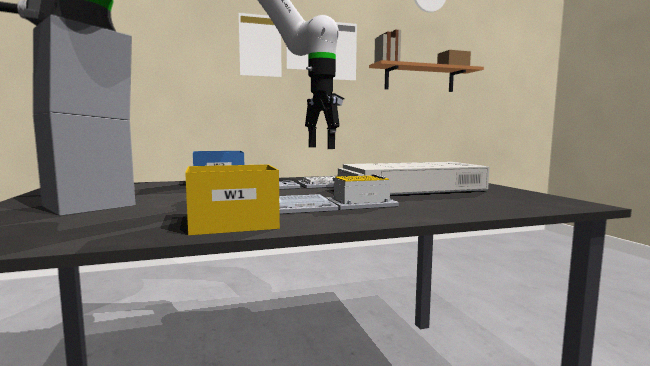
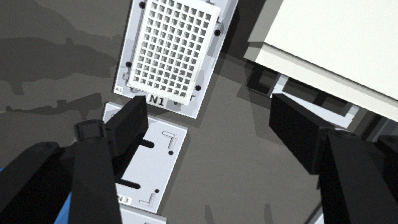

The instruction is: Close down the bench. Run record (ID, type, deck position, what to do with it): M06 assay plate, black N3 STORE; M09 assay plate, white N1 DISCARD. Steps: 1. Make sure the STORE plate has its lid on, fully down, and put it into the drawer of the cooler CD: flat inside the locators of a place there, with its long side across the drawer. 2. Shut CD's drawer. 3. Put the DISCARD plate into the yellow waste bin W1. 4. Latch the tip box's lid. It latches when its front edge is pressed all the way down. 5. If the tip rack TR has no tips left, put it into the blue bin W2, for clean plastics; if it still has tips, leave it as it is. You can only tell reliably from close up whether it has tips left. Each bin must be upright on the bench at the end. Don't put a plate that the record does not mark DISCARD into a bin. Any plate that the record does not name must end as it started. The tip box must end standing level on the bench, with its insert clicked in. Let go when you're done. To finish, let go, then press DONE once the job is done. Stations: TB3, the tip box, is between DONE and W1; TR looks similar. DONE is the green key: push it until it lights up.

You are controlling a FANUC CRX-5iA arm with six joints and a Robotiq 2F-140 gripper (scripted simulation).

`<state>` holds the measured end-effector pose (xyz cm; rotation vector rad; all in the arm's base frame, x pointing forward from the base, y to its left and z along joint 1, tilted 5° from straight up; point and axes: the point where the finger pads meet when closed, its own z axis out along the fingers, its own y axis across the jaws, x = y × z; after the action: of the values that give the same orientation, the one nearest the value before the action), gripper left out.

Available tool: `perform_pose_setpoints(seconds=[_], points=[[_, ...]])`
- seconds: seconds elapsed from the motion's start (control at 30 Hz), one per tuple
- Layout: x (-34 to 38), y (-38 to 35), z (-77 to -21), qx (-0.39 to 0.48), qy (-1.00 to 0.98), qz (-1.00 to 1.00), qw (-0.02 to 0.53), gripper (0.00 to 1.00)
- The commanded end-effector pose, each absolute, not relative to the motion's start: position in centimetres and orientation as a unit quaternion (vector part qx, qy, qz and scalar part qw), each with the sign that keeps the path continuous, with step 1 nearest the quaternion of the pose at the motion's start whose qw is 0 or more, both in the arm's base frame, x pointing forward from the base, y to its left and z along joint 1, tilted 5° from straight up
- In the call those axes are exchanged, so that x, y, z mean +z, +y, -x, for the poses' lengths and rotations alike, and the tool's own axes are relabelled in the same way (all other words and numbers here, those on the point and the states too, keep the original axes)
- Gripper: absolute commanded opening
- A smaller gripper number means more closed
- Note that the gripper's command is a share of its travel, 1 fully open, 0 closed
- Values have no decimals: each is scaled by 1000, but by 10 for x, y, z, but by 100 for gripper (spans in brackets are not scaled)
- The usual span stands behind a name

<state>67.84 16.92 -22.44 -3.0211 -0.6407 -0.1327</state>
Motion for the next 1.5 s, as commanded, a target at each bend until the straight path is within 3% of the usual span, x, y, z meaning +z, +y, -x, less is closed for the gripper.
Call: perform_pose_setpoints(seconds=[0.0,0.4,1.47], points=[[-220,190,-687,-39,-113,993,19,70],[-214,227,-701,-38,-37,998,22,70],[-238,228,-702,-38,-37,998,22,70]])
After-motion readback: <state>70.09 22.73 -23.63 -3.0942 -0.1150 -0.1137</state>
